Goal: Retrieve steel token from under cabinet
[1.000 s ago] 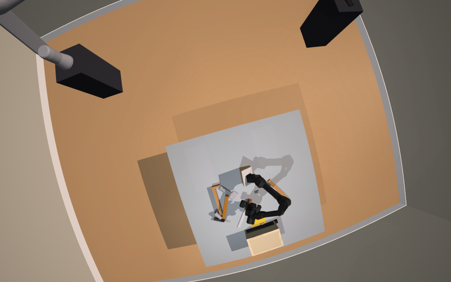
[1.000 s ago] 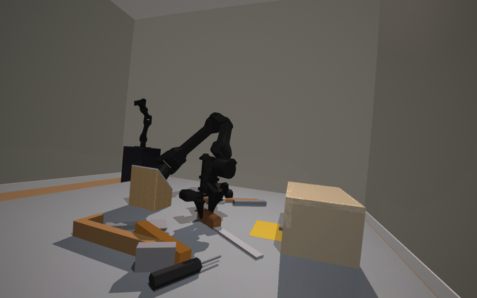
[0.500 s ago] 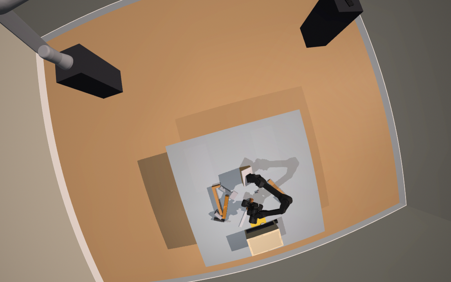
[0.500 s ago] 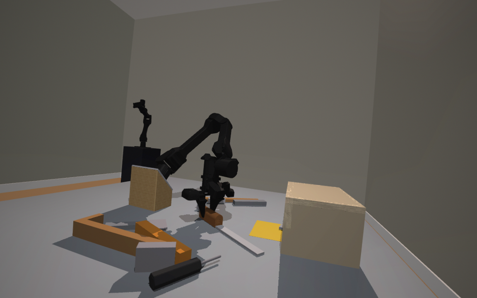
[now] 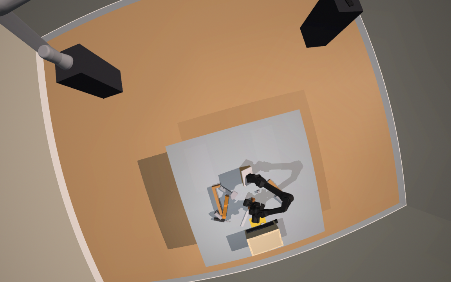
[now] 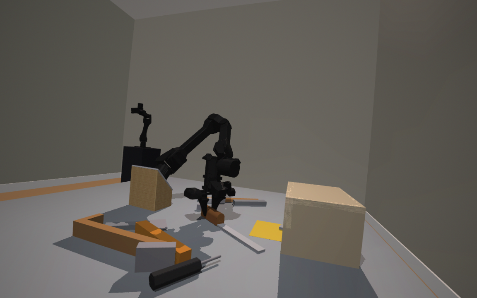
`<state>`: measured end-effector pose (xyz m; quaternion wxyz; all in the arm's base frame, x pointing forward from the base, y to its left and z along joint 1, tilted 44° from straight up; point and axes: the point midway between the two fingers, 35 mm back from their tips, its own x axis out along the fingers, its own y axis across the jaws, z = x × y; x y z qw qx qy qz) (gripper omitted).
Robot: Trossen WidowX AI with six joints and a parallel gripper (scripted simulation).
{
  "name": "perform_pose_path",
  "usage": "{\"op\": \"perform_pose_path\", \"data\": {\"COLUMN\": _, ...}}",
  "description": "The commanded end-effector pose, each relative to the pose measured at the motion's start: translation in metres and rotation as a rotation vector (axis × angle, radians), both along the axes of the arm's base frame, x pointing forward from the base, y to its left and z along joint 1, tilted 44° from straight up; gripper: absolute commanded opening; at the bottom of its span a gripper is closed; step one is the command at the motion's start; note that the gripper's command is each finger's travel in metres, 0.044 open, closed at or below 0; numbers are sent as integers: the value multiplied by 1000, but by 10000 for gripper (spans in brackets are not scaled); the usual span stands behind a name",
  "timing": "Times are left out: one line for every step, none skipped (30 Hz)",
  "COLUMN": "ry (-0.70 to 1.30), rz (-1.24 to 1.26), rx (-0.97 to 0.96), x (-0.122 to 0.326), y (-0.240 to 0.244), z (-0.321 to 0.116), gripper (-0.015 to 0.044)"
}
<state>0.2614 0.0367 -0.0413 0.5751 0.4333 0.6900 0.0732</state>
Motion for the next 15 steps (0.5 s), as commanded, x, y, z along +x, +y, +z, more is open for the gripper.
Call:
{"op": "perform_pose_path", "data": {"ry": -1, "rz": -5, "rx": 4, "x": 0, "y": 3, "z": 4, "gripper": 0}}
{"op": "perform_pose_path", "data": {"ry": -1, "rz": -5, "rx": 4, "x": -1, "y": 4, "z": 5, "gripper": 0}}
{"op": "perform_pose_path", "data": {"ry": -1, "rz": -5, "rx": 4, "x": -1, "y": 5, "z": 6, "gripper": 0}}
{"op": "perform_pose_path", "data": {"ry": -1, "rz": -5, "rx": 5, "x": -1, "y": 6, "z": 6, "gripper": 0}}
{"op": "perform_pose_path", "data": {"ry": -1, "rz": -5, "rx": 5, "x": -1, "y": 7, "z": 7, "gripper": 0}}
{"op": "perform_pose_path", "data": {"ry": -1, "rz": -5, "rx": 5, "x": -1, "y": 7, "z": 8, "gripper": 0}}
{"op": "perform_pose_path", "data": {"ry": -1, "rz": -5, "rx": 5, "x": -1, "y": 8, "z": 8, "gripper": 0}}
{"op": "perform_pose_path", "data": {"ry": -1, "rz": -5, "rx": 5, "x": -1, "y": 9, "z": 9, "gripper": 0}}
{"op": "perform_pose_path", "data": {"ry": -1, "rz": -5, "rx": 5, "x": -1, "y": 10, "z": 10, "gripper": 0}}
{"op": "perform_pose_path", "data": {"ry": -1, "rz": -5, "rx": 5, "x": -2, "y": 11, "z": 11, "gripper": 0}}
{"op": "perform_pose_path", "data": {"ry": -1, "rz": -5, "rx": 5, "x": -2, "y": 11, "z": 11, "gripper": 0}}
{"op": "perform_pose_path", "data": {"ry": -1, "rz": -5, "rx": 5, "x": -2, "y": 12, "z": 12, "gripper": 0}}
{"op": "perform_pose_path", "data": {"ry": -1, "rz": -5, "rx": 5, "x": -2, "y": 13, "z": 13, "gripper": 0}}
{"op": "perform_pose_path", "data": {"ry": -1, "rz": -5, "rx": 5, "x": -2, "y": 14, "z": 14, "gripper": 0}}
{"op": "perform_pose_path", "data": {"ry": -1, "rz": -5, "rx": 5, "x": -2, "y": 14, "z": 14, "gripper": 0}}
